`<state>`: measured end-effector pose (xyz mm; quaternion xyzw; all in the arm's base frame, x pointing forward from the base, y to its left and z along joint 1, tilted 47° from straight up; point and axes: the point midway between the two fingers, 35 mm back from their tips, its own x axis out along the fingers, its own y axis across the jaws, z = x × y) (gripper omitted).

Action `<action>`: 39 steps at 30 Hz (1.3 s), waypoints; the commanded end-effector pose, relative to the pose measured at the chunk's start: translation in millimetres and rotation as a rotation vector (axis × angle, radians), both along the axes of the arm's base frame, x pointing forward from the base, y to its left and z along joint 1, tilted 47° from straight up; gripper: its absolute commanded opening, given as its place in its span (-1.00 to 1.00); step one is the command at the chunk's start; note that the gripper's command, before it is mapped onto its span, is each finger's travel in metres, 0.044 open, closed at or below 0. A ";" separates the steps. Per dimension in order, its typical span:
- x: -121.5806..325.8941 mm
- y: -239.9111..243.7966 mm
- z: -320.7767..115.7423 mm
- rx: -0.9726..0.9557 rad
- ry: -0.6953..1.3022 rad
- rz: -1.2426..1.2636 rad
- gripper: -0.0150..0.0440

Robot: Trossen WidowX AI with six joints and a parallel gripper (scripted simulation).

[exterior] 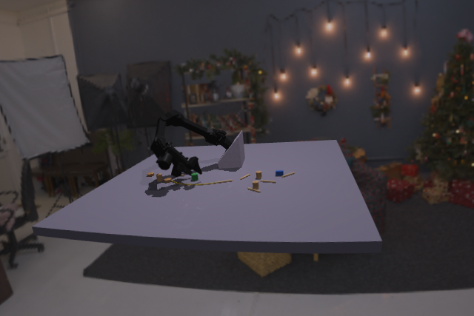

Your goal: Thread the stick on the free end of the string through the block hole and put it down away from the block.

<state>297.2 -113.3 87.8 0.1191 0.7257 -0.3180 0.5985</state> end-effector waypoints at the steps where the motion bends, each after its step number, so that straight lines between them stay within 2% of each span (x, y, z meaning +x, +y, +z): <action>1: -2.4 9.8 5.3 -0.078 0.107 0.563 1.00; 9: -6.3 28.8 17.9 -0.235 0.480 1.417 1.00; 12: -8.2 35.5 23.1 -0.283 0.633 1.629 1.00; 36: -8.5 36.2 22.4 -0.281 0.640 1.639 1.00; 39: -8.5 36.2 22.4 -0.281 0.640 1.639 0.73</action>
